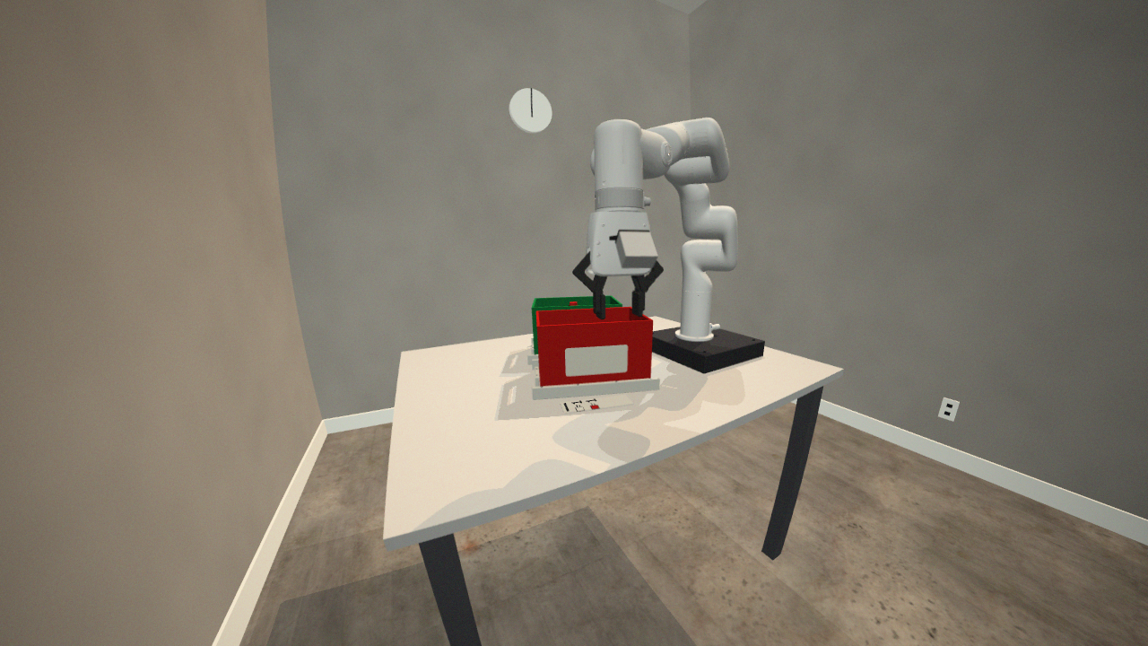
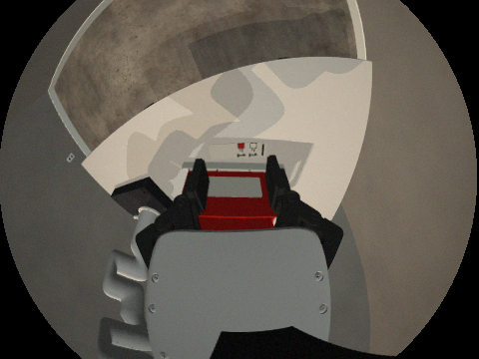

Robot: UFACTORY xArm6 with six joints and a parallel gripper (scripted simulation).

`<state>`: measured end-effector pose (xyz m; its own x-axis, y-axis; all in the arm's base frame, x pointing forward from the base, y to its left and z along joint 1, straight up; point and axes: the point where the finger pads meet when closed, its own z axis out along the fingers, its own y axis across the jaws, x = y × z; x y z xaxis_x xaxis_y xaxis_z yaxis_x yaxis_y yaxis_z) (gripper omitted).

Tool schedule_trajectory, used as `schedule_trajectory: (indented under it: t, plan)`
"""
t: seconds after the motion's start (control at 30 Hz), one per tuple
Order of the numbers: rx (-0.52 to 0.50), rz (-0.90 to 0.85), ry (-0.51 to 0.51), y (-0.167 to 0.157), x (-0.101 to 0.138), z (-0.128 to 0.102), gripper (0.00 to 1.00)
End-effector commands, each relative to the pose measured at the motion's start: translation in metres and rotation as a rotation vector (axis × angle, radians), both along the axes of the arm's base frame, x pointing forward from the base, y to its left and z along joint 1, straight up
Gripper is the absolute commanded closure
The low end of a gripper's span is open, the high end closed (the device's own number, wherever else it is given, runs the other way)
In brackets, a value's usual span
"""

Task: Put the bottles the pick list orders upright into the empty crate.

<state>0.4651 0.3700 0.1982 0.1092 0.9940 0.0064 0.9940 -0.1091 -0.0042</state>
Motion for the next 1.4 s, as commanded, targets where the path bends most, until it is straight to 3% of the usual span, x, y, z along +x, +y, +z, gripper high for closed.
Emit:
schedule_trajectory:
  t: [0.0,0.67,1.37]
  plan:
    - [0.003,0.0,-0.004,0.001,0.001,0.002,0.35]
    - [0.003,0.0,-0.004,0.001,0.001,0.002,0.35]
    - [0.001,-0.569,0.002,-0.088,0.001,0.015,0.35]
